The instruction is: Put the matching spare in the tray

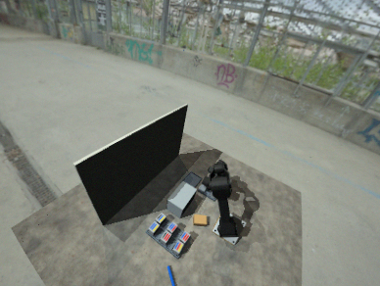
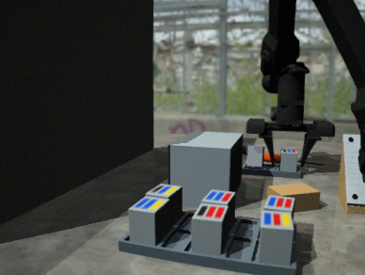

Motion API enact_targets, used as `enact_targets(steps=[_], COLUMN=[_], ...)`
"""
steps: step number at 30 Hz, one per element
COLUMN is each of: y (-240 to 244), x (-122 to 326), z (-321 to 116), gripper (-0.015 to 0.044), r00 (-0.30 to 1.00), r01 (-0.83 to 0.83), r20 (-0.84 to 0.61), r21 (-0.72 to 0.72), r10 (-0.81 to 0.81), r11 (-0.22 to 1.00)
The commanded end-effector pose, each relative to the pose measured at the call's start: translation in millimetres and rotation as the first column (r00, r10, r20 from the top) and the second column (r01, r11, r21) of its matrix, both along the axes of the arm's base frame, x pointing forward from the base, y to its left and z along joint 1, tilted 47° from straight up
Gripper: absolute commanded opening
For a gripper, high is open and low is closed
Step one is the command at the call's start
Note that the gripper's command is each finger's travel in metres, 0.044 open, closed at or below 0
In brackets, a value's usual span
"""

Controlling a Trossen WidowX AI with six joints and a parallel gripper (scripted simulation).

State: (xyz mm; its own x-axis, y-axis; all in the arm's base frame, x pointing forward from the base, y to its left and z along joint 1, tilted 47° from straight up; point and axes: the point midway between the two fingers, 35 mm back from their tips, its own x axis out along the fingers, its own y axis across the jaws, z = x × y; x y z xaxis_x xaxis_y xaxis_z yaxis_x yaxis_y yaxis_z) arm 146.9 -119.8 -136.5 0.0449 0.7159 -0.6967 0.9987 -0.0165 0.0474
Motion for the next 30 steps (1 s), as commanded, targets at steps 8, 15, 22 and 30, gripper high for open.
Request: enact_targets(steps=[8,15,22,30], y=[0.7,0.7,0.7,0.7], x=[-0.4,-0.4,-0.4,-0.4], z=[0.0,0.0,0.0,0.0], gripper=[0.0274,0.0149,0.0063,0.0000], r00=[1.000,1.000,1.000,1.000], r01=[0.000,0.000,0.000,0.000], r20=[-0.001,-0.001,-0.001,-0.001], r21=[0.001,0.001,0.001,0.001], r10=[0.000,0.000,0.000,0.000], r11=[1.000,1.000,1.000,1.000])
